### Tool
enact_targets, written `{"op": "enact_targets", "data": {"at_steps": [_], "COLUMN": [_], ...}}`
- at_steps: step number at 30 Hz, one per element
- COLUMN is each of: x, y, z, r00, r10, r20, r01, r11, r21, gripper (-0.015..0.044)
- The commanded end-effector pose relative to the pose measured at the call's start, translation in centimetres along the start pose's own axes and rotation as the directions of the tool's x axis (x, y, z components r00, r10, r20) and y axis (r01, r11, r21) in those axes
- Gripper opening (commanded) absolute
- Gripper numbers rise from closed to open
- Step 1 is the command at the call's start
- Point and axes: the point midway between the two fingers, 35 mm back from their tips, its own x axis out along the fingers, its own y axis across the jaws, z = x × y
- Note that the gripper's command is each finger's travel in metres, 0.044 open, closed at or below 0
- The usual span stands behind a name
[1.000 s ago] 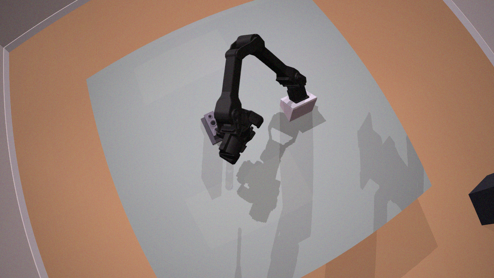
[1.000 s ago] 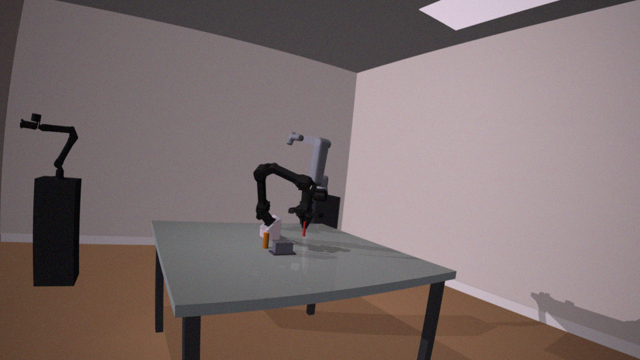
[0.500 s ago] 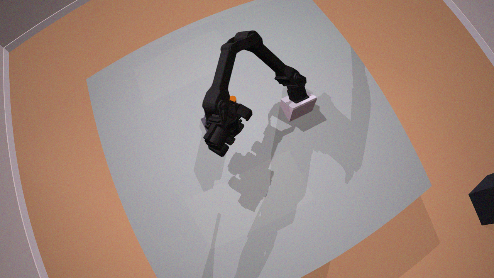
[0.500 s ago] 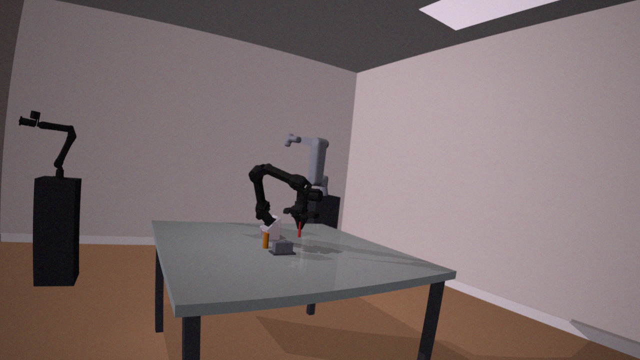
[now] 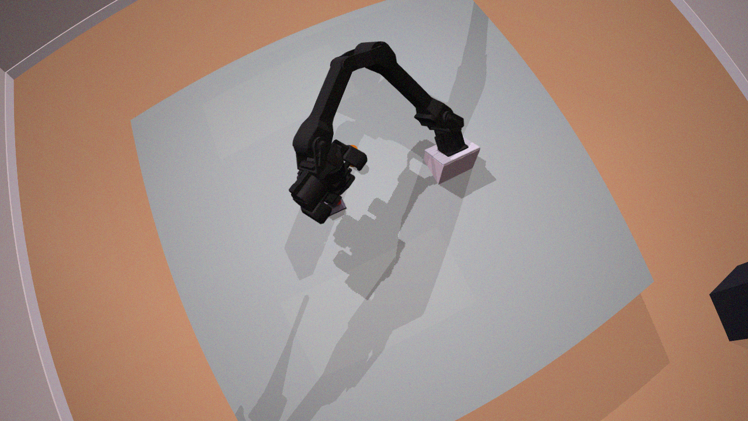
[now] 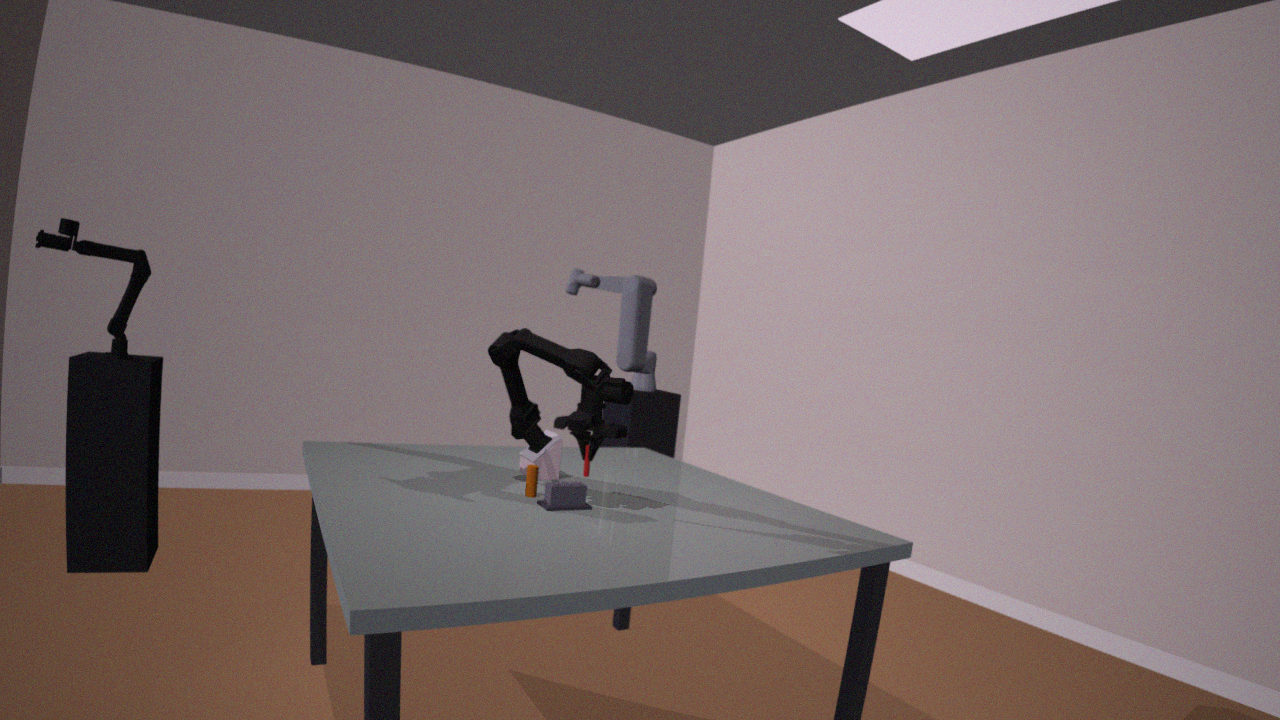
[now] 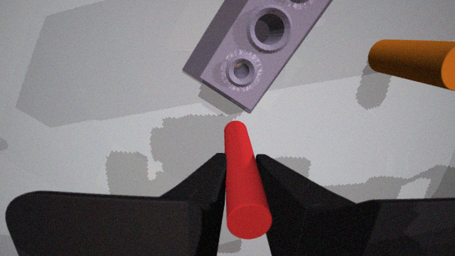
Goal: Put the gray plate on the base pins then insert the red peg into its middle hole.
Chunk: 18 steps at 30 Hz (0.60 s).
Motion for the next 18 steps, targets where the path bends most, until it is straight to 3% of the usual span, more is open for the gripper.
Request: {"op": "enact_targets", "data": {"at_steps": [1, 18], "x": [-0.2, -0.1], "y": [-0.2, -1.9], "z": [1.3, 5.8], "r00": [1.000, 1.000], "r10": [0.005, -0.009], "r20": [0.008, 0.024], "r01": [-0.005, 0.008], "r11": [1.000, 1.000], "r21": [0.000, 0.003], "gripper": [0.0000, 0.0000]}}
